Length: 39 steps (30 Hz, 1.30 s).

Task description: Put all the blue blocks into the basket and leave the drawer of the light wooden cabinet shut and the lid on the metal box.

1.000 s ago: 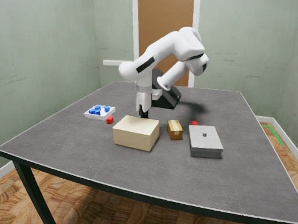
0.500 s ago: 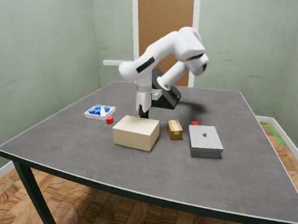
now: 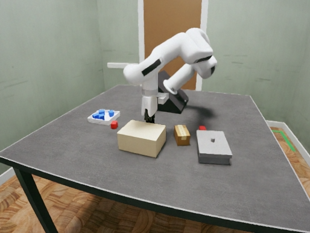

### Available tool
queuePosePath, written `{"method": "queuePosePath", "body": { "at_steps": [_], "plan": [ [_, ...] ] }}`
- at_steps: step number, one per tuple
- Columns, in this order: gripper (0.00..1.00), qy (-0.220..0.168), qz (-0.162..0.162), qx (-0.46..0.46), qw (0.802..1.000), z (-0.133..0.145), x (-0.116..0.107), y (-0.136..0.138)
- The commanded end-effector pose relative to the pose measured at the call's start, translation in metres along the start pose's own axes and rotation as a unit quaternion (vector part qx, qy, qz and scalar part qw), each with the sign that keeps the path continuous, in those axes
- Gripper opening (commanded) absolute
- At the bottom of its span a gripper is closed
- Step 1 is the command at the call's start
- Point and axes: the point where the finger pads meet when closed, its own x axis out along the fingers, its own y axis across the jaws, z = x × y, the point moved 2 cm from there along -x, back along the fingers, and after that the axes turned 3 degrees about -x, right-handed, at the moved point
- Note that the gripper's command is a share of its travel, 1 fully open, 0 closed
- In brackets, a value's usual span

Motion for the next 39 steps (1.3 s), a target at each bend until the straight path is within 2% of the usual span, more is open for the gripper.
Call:
{"method": "queuePosePath", "body": {
  "at_steps": [1,21,39],
  "plan": [
    [0.24,0.000,0.002,0.000,1.000,0.000,-0.001,0.001],
    [0.24,0.000,0.002,0.000,1.000,0.000,-0.008,0.001],
    [0.24,0.000,0.002,0.000,1.000,0.000,-0.050,0.001]
  ]
}}
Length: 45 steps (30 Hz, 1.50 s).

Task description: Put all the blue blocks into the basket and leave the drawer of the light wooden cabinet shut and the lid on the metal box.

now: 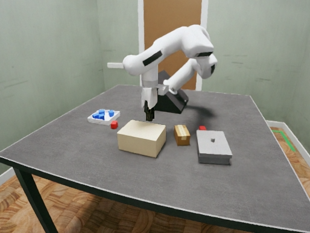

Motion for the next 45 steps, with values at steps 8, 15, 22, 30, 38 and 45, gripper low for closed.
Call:
{"method": "queuePosePath", "body": {
  "at_steps": [8,15,22,30,38,45],
  "plan": [
    [0.24,0.000,0.001,0.000,1.000,0.000,-0.039,0.000],
    [0.24,0.000,0.001,0.000,1.000,0.000,-0.058,0.000],
    [0.24,0.000,0.001,0.000,1.000,0.000,-0.071,0.000],
    [0.24,0.000,0.001,0.000,1.000,0.000,-0.077,0.000],
    [0.24,0.000,0.001,0.000,1.000,0.000,-0.077,0.000],
    [0.24,0.000,0.001,0.000,1.000,0.000,-0.102,-0.041]
  ]
}}
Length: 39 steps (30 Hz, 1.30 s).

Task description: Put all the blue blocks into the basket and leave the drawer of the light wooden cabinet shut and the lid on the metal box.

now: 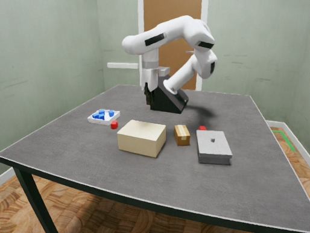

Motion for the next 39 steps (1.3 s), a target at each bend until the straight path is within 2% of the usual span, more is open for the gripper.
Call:
{"method": "queuePosePath", "body": {
  "at_steps": [1,39],
  "plan": [
    [0.24,-0.001,0.003,0.000,1.000,-0.0001,-0.0245,-0.0388],
    [0.24,-0.001,0.003,0.000,1.000,-0.0002,-0.0264,-0.0430]
  ]
}}
